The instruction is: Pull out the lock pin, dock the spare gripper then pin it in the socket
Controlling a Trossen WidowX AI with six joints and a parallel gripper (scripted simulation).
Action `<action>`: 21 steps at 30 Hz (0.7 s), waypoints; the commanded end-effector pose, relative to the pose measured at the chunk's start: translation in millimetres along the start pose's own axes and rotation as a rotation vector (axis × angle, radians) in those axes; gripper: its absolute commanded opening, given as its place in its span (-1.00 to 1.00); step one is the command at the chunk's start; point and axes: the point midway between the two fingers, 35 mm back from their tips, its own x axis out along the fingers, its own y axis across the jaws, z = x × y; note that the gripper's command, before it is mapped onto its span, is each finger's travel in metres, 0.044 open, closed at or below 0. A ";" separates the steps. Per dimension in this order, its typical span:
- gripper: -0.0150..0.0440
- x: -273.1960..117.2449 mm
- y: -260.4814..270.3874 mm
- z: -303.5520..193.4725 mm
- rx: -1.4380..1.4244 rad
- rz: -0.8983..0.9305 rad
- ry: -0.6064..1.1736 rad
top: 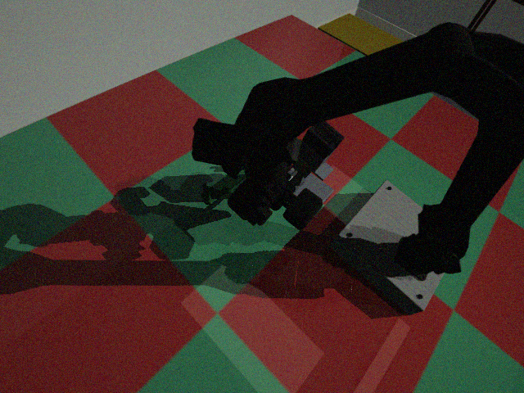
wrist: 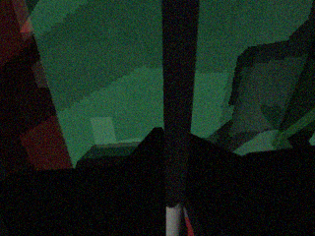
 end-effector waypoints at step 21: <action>-0.49 5.7 0.0 -13.2 0.003 0.008 -0.004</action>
